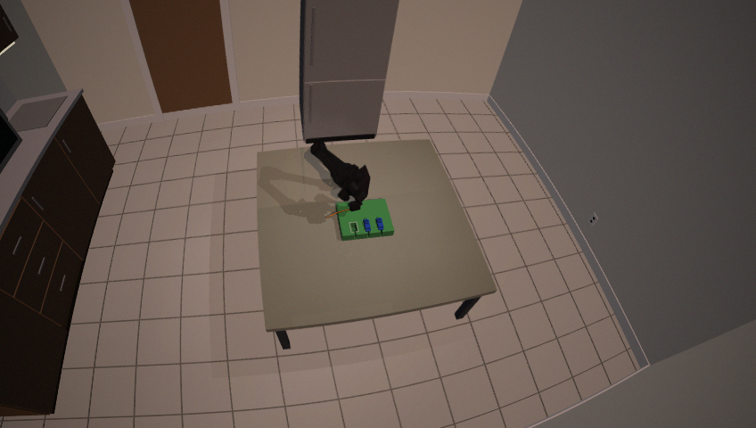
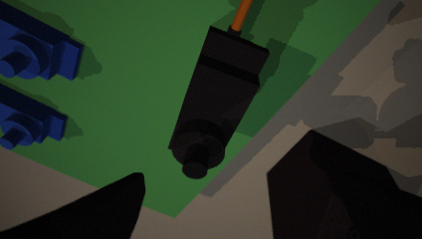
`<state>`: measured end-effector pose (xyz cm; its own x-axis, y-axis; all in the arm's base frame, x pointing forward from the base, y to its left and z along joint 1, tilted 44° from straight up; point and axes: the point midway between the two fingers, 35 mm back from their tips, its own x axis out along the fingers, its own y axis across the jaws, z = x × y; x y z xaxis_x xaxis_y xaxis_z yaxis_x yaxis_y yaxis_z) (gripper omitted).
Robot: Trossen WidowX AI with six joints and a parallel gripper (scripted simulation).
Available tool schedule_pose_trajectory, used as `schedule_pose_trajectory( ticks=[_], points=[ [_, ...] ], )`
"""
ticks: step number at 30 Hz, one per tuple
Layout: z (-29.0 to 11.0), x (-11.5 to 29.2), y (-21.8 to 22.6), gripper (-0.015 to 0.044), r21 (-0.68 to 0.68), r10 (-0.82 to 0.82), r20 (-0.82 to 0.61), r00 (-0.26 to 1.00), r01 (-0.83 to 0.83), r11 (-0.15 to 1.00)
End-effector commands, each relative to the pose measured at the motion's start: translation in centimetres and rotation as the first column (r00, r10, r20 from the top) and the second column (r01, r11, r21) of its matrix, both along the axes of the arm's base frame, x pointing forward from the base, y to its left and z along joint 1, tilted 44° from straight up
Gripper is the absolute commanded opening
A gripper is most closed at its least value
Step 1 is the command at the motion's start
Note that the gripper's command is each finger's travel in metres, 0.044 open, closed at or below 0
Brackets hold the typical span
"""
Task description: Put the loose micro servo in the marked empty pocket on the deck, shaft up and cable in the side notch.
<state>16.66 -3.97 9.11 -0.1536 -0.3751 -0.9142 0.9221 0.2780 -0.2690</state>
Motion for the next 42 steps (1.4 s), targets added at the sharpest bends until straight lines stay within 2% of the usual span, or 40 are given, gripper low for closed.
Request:
schedule_pose_trajectory(
  ticks=[1, 14, 42],
  points=[
    [0.1, 0.3, -0.1, 0.044, -0.102, -0.067, 0.032, 0.997, 0.07, 0.992],
    [1.1, 1.8, 0.1, 0.044, -0.354, -0.181, 0.293, 0.939, 0.283, 0.892],
    [-2.1, 1.5, -3.0, 0.044, -0.357, -0.181, 0.299, 0.937, 0.286, 0.889]
  ],
)
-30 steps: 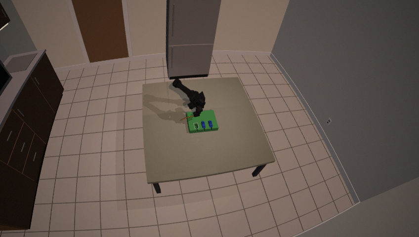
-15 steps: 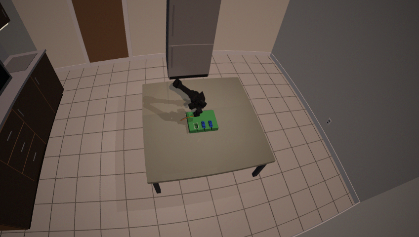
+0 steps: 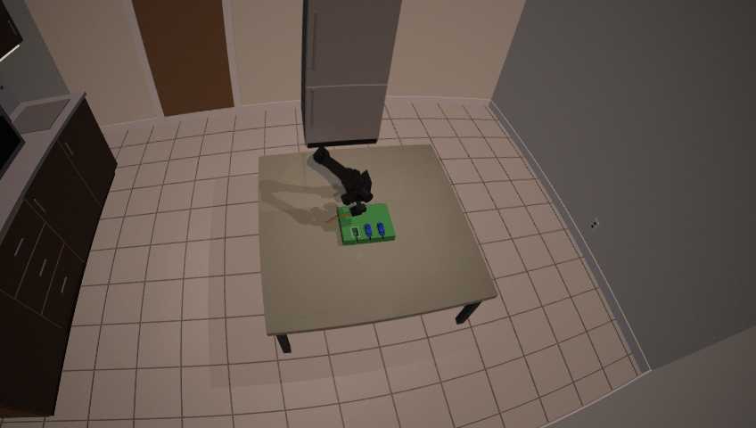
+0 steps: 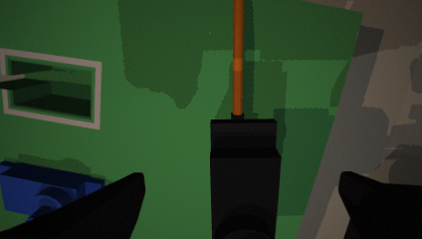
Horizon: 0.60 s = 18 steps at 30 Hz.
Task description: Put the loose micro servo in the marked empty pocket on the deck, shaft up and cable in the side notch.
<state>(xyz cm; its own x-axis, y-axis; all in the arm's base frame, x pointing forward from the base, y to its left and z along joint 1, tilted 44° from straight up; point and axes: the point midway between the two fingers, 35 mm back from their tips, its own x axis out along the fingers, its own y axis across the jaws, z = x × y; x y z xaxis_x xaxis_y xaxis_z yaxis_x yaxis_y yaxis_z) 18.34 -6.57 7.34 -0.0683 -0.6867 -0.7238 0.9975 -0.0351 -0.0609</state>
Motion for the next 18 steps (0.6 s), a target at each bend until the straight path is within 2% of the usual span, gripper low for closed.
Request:
schedule_pose_trajectory(
  ticks=[1, 2, 14, 18],
  points=[
    [-0.33, -0.14, -0.43, 0.044, -0.004, 0.002, -0.001, 1.0, -0.002, 1.0],
    [-0.35, -0.14, -0.45, 0.044, -0.004, 0.002, -0.001, 1.0, -0.002, 1.0],
    [-0.35, -0.14, -0.45, 0.0125, -0.004, 0.002, -0.001, 1.0, -0.002, 1.0],
    [-0.35, -0.14, -0.45, 0.0098, -0.004, 0.002, -0.001, 1.0, -0.002, 1.0]
  ],
)
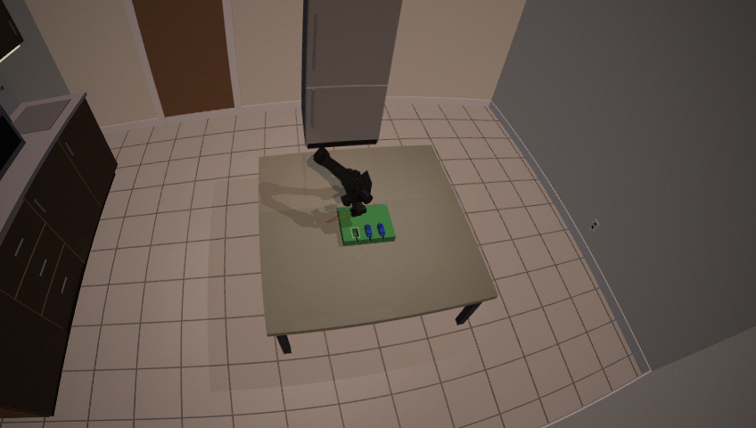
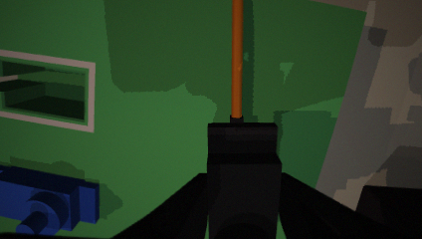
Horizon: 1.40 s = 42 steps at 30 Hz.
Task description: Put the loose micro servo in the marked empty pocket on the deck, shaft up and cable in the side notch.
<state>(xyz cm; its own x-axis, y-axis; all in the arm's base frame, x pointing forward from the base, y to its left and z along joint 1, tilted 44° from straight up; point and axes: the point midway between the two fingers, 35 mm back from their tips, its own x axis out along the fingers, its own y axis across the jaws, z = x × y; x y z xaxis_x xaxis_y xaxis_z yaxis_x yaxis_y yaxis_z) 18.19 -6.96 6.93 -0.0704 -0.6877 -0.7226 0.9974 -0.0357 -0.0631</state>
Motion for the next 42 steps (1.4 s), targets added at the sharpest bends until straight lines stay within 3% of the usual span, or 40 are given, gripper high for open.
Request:
schedule_pose_trajectory(
  ticks=[1, 6, 26, 42],
  points=[
    [0.1, 0.0, 0.0, 0.0092, -0.003, 0.003, 0.001, 1.0, -0.003, 1.0],
    [0.6, 0.1, 0.5, 0.0, -0.001, 0.003, 0.001, 1.0, -0.003, 1.0],
    [2.5, -0.6, 1.8, 0.0, -0.002, 0.003, 0.0, 1.0, -0.003, 1.0],
    [2.8, 3.3, 1.1, 0.0, -0.002, 0.003, 0.002, 1.0, -0.003, 1.0]
  ],
)
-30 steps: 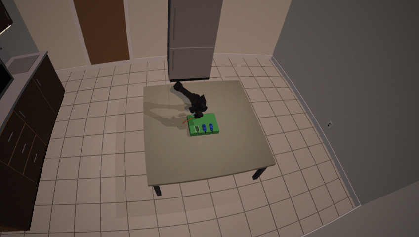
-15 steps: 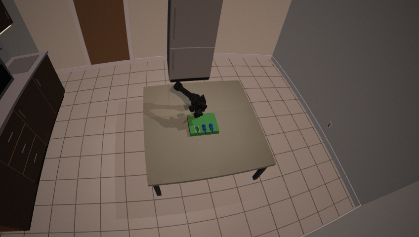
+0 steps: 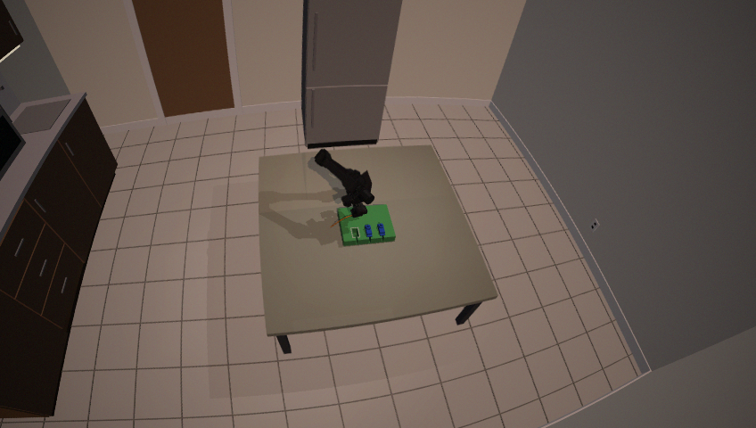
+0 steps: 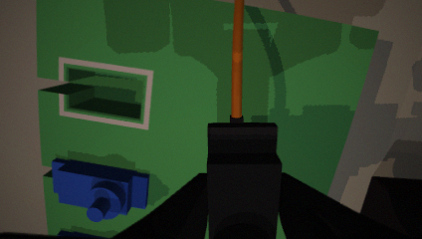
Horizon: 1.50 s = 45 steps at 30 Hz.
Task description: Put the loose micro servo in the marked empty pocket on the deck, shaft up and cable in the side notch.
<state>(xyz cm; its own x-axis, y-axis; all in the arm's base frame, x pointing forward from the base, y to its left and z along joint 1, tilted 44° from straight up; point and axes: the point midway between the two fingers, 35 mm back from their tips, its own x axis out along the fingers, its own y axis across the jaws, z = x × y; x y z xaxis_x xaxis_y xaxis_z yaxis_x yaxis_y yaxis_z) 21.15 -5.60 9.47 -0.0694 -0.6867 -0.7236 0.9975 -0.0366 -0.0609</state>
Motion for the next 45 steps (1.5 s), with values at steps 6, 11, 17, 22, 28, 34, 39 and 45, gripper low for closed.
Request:
schedule_pose_trajectory(
  ticks=[6, 11, 17, 22, 28, 34, 39, 45],
  points=[
    [0.83, 0.23, -0.81, 0.0, -0.002, 0.016, -0.012, 1.0, -0.016, 1.0],
    [0.83, 0.23, -0.81, 0.0, 0.012, 0.112, -0.102, 0.988, -0.112, 0.994],
    [0.83, 0.23, -0.81, 0.0, 0.051, 0.257, -0.236, 0.937, -0.252, 0.966],
    [0.83, 0.23, -0.81, 0.0, 0.098, 0.371, -0.339, 0.865, -0.36, 0.928],
    [0.83, 0.23, -0.81, 0.0, 0.169, 0.496, -0.447, 0.745, -0.474, 0.864],
    [0.83, 0.23, -0.81, 0.0, 0.254, 0.602, -0.534, 0.594, -0.566, 0.784],
    [0.83, 0.23, -0.81, 0.0, 0.333, 0.672, -0.588, 0.449, -0.623, 0.708],
    [0.83, 0.23, -0.81, 0.0, 0.433, 0.733, -0.629, 0.259, -0.666, 0.607]
  ],
)
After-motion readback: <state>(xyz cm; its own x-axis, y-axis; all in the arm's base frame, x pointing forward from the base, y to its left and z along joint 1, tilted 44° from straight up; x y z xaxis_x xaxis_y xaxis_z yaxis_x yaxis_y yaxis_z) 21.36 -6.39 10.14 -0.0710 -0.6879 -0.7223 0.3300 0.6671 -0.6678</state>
